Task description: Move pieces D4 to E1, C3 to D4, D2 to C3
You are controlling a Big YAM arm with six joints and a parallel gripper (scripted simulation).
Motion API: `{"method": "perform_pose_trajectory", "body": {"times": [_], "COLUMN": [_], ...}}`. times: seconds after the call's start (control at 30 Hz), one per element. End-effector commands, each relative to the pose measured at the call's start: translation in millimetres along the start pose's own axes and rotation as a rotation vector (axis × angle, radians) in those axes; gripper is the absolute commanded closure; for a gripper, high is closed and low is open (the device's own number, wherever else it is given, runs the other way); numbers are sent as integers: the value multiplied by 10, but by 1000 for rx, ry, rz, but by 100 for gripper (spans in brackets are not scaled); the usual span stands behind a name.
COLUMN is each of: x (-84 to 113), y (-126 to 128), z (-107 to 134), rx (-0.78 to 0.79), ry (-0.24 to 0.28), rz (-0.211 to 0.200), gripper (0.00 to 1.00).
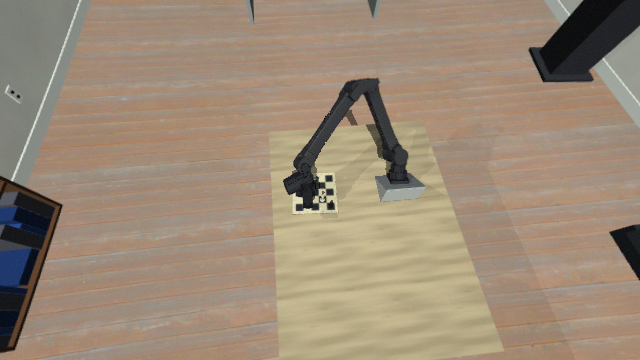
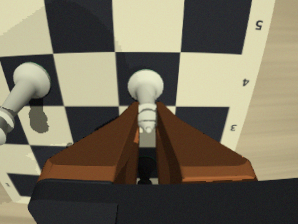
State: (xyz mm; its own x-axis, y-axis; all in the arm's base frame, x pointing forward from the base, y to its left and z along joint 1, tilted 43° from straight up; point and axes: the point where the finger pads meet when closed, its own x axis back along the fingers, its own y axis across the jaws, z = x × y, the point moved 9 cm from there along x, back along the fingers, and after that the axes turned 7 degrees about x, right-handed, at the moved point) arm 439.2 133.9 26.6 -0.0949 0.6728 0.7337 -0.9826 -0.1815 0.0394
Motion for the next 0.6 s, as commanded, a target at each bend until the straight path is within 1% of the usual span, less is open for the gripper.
{"method": "perform_pose_trajectory", "body": {"times": [0.0,0.57], "x": [-58,-51], "y": [-80,-93], "z": [12,14], "rx": [-10,-12], "ry": [-2,-2], "rz": [-1,1], "gripper": [100,100]}}
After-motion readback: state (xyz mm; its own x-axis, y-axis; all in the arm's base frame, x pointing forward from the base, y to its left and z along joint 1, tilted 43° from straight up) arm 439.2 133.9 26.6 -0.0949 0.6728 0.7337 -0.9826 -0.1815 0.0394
